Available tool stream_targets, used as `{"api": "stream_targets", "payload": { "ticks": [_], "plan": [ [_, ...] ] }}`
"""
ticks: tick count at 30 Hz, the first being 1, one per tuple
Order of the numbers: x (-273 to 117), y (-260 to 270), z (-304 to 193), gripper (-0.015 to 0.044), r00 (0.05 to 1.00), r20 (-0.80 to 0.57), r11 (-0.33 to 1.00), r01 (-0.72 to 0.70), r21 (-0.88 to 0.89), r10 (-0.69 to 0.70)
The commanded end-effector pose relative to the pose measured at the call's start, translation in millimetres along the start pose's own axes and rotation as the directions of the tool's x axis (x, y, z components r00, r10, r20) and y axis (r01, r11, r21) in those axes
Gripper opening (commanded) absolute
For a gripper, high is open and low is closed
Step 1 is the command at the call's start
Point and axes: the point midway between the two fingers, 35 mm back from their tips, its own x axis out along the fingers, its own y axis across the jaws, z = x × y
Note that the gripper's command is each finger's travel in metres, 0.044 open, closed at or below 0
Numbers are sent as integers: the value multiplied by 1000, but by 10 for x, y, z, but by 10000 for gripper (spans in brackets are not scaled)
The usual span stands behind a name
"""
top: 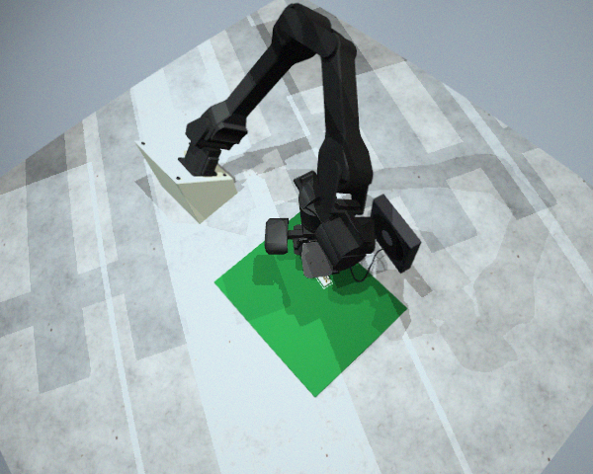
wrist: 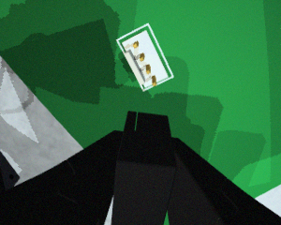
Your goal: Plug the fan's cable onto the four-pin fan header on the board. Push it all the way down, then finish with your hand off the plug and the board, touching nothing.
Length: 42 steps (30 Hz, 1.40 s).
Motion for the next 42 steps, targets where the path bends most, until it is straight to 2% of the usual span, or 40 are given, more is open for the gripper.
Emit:
{"api": "stream_targets", "payload": {
  "ticks": [1,13,16,42],
  "plan": [
    [-2,14,61,0,1000,3,992,3,-123,-3],
    [8,38,226,0,1000,3,858,4,-513,-3],
    [19,41,247,0,1000,3,831,4,-556,-3],
    [30,77,308,0,1000,4,826,4,-564,-3]
  ]
}}
